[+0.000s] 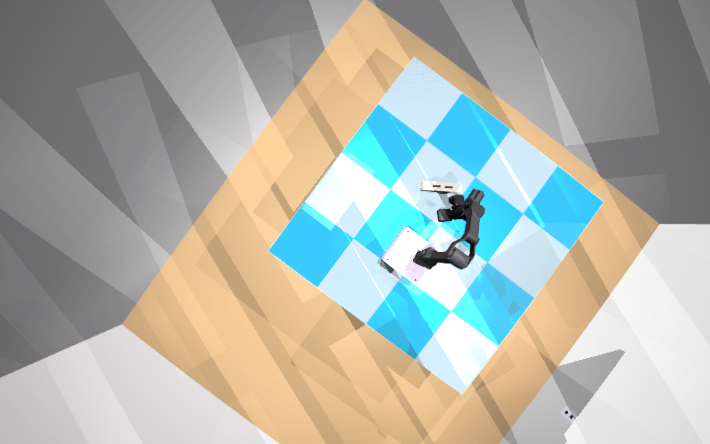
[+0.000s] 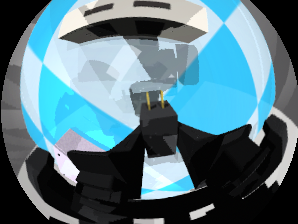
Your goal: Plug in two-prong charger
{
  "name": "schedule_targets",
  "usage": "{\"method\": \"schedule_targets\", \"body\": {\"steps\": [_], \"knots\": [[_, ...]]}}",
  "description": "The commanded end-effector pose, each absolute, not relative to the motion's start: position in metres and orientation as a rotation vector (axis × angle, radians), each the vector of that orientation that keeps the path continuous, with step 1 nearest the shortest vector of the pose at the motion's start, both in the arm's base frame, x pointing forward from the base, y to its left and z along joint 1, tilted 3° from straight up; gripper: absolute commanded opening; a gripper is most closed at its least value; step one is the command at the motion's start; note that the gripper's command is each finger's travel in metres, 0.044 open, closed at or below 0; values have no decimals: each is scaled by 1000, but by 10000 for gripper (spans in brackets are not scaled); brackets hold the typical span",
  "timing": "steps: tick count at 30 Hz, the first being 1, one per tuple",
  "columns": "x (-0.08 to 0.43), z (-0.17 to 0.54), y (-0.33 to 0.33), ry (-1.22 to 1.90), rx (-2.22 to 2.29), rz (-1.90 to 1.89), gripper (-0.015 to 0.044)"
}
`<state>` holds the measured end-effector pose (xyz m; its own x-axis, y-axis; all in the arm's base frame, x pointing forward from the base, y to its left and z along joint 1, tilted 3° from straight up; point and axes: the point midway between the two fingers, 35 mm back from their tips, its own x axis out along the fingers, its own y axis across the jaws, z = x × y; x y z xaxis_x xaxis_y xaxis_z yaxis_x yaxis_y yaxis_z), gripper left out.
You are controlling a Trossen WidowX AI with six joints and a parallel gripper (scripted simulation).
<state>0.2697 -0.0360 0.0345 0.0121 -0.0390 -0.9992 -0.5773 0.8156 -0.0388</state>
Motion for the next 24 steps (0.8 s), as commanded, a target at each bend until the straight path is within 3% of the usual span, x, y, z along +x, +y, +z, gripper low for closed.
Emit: {"method": "schedule_targets", "body": {"steps": [1,24], "knots": [[272,31,-33,1520,-496,429,0],[289,2,-14,1539,-373,329,0]]}}
